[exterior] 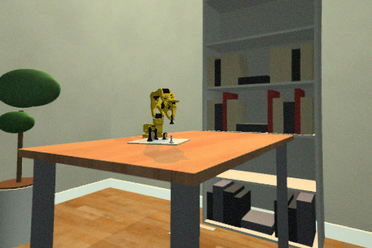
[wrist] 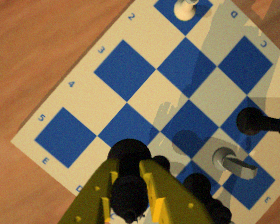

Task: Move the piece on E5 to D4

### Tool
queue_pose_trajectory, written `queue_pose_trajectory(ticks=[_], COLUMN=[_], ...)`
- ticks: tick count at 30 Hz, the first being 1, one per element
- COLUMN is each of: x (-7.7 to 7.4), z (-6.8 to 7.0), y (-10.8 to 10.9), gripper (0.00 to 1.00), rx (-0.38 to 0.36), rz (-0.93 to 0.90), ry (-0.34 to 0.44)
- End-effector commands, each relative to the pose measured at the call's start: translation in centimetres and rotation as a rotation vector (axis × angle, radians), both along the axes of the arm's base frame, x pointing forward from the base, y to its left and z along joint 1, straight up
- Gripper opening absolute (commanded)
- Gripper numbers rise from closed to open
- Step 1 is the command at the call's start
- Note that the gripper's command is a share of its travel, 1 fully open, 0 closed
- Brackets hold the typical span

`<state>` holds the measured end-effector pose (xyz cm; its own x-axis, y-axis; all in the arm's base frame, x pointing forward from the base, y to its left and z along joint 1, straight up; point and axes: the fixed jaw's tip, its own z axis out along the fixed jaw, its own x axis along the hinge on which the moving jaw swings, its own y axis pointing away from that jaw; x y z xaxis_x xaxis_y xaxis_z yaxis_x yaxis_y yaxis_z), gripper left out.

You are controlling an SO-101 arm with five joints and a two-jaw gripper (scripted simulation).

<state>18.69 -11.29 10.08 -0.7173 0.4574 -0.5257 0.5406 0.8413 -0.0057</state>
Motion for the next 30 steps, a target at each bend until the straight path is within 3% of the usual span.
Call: queue_pose_trajectory(ticks=[1,17,30], x=[-0.1,-0.1,0.0], z=[-0.2,-0.4,-1.7], y=[-0.2,-0.3,-0.3], gripper=[0.0,0.0,0.0], rx=[0.002,0.002,0.002], rz=[-0.007,-0.007,-0.007], ry=[0.006,0.006,0.006])
